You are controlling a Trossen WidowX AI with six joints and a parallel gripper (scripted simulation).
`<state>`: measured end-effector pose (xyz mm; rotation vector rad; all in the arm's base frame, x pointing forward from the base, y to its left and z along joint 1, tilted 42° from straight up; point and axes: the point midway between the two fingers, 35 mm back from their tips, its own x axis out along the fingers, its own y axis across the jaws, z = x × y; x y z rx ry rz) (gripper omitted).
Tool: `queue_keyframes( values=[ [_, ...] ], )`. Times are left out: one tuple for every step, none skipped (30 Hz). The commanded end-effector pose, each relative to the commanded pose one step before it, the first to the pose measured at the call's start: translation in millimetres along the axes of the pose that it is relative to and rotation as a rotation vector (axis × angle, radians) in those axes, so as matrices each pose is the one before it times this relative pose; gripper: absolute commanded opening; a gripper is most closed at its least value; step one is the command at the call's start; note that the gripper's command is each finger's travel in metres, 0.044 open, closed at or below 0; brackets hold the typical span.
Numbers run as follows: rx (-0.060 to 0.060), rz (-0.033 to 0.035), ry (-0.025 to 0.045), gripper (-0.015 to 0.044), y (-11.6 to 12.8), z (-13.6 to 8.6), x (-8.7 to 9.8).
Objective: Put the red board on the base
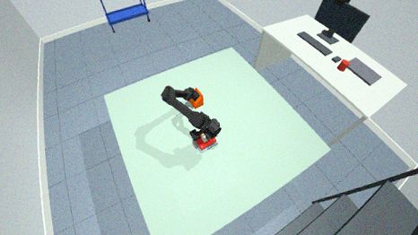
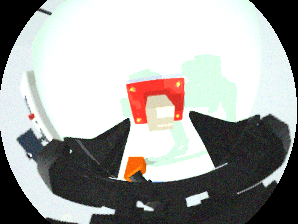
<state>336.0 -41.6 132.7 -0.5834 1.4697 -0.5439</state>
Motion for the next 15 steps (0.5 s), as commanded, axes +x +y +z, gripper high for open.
queue_keyframes(
  values=[
    [0.0048,0.00369,0.00035,0.0440,0.01,-0.02,-10.14],
    [-0.0010,-0.00040,0.00006,0.0440,0.05,-0.15,-6.97],
    [-0.0017,-0.00105,0.00012,0.0440,-0.03,-0.64,-11.62],
    [-0.0017,-0.00153,0.00011,0.0440,-0.19,-1.12,-11.60],
    [-0.0007,-0.00130,0.00010,0.0440,-0.24,-0.89,-6.91],
    [-0.0002,-0.00048,0.00003,0.0440,-0.10,-0.33,-2.30],
    [0.0000,0.00000,0.00000,0.0440,0.00,0.00,0.00],
    [0.0000,0.00000,0.00000,0.0440,0.00,0.00,0.00],
    [0.0000,0.00000,0.00000,0.0440,0.00,0.00,0.00],
    [0.0000,0.00000,0.00000,0.0440,0.00,0.00,0.00],
    [0.0000,0.00000,0.00000,0.0440,0.00,0.00,0.00],
    [0.0000,0.00000,0.00000,0.0440,0.00,0.00,0.00],
    [0.0000,0.00000,0.00000,0.0440,0.00,0.00,0.00],
    [0.0000,0.00000,0.00000,0.0440,0.00,0.00,0.00],
    [0.0000,0.00000,0.00000,0.0440,0.00,0.00,0.00]
  ],
)
